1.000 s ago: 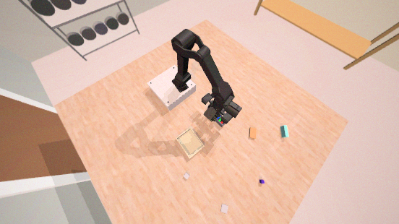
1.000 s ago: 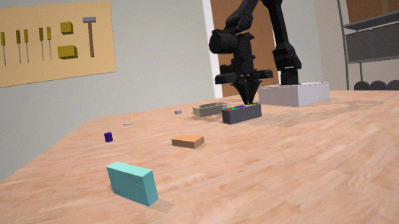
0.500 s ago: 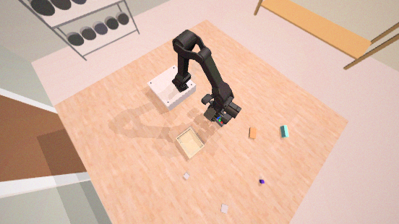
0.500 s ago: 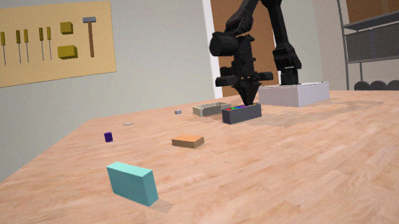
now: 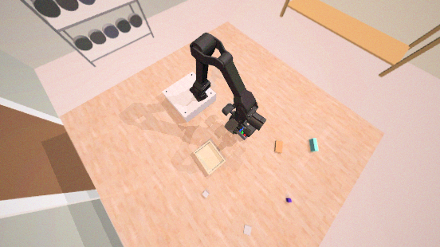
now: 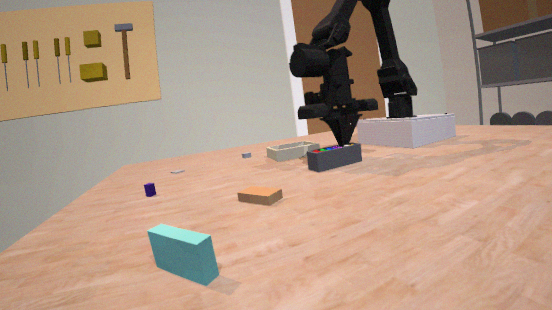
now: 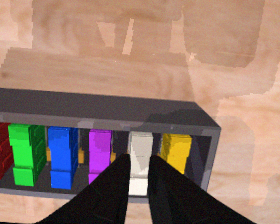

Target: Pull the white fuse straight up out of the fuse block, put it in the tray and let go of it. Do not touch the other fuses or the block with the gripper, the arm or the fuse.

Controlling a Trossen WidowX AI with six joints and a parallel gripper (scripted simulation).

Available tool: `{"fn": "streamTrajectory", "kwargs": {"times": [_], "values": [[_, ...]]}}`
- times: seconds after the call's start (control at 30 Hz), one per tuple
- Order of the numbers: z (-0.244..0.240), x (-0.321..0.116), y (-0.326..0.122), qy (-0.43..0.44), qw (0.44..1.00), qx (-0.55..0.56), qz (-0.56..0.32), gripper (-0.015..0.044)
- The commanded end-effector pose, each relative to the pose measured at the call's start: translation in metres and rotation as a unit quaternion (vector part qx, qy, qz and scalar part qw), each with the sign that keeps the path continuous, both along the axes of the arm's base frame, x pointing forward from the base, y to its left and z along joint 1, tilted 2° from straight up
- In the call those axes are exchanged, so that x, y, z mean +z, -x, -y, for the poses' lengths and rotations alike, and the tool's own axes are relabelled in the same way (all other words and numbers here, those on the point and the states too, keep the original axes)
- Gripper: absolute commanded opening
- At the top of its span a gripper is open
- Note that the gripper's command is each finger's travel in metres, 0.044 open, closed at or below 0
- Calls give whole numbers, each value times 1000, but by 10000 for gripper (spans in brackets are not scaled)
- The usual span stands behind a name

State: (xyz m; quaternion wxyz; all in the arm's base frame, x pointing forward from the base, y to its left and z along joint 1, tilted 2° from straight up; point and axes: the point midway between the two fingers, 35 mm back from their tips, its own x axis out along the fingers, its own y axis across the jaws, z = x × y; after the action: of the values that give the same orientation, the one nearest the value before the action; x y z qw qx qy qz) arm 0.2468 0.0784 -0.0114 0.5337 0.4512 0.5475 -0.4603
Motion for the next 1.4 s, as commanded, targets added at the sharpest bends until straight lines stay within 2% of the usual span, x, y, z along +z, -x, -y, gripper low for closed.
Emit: {"fn": "streamTrajectory", "kwargs": {"times": [0.0,1.37], "values": [[0,2,0,0,1000,0,1,0],[0,22,-1,1,1000,-1,1,0]]}}
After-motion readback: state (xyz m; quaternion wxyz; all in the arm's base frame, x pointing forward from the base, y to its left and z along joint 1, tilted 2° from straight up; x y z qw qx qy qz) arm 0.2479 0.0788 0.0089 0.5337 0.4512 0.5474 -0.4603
